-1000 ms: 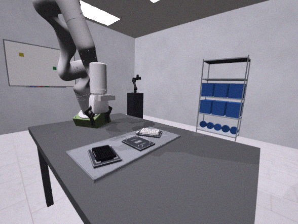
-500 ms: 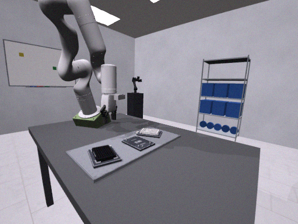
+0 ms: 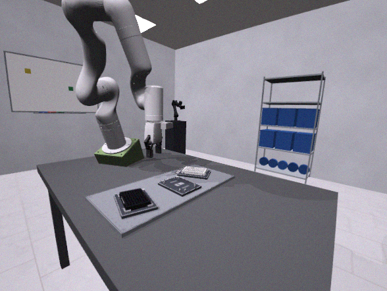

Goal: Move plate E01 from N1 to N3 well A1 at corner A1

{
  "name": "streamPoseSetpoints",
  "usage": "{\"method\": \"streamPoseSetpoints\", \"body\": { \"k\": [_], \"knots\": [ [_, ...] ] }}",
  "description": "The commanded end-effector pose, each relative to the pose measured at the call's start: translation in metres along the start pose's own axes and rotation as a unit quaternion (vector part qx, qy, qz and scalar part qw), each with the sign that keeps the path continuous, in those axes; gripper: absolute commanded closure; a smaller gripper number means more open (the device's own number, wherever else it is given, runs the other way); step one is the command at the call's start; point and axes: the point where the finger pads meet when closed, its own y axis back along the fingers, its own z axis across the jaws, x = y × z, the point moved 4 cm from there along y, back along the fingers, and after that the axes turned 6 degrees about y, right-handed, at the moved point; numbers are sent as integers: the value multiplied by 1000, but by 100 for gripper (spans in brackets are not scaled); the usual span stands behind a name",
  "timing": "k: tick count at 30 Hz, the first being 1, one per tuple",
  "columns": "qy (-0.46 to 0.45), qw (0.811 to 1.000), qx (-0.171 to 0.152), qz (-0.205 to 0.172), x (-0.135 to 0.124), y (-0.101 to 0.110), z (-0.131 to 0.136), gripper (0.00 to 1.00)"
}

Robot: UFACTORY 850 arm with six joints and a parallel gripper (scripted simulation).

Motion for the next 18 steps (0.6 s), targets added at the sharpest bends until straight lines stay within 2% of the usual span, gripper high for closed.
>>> {"method": "streamPoseSetpoints", "body": {
  "k": [1,13,18],
  "knots": [
    [-1,1000,-1,1,10,0,-15,0],
    [-1,1000,-1,1,40,0,-67,0],
    [-1,1000,-1,1,48,0,-80,0]
  ]
}}
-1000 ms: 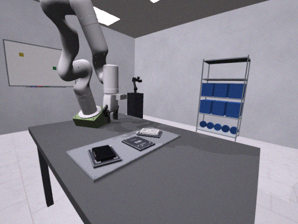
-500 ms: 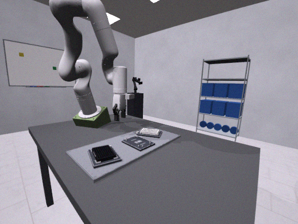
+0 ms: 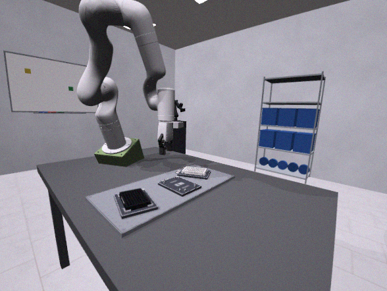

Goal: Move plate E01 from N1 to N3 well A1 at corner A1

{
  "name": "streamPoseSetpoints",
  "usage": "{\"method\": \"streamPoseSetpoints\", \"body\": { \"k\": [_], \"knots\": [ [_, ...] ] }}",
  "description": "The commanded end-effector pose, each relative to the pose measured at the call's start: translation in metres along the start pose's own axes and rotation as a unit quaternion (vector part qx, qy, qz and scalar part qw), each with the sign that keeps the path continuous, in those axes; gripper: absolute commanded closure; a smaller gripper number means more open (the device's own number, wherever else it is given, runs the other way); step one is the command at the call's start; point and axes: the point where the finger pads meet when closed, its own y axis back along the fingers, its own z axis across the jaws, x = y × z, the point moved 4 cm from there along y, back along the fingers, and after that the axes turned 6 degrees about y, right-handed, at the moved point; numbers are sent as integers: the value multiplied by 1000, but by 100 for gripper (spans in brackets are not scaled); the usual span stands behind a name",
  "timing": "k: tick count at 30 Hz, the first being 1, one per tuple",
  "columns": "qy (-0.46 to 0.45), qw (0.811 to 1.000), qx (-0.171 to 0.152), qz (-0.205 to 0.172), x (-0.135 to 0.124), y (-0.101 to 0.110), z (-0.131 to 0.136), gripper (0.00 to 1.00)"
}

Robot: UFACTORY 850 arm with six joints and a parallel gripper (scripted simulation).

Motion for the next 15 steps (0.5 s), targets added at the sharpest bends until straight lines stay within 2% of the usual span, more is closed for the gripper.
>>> {"method": "streamPoseSetpoints", "body": {
  "k": [1,4,15],
  "knots": [
    [0,1000,0,1,11,0,-17,0],
    [0,1000,0,1,19,0,-30,0],
    [0,1000,0,1,19,0,-30,0]
  ]
}}
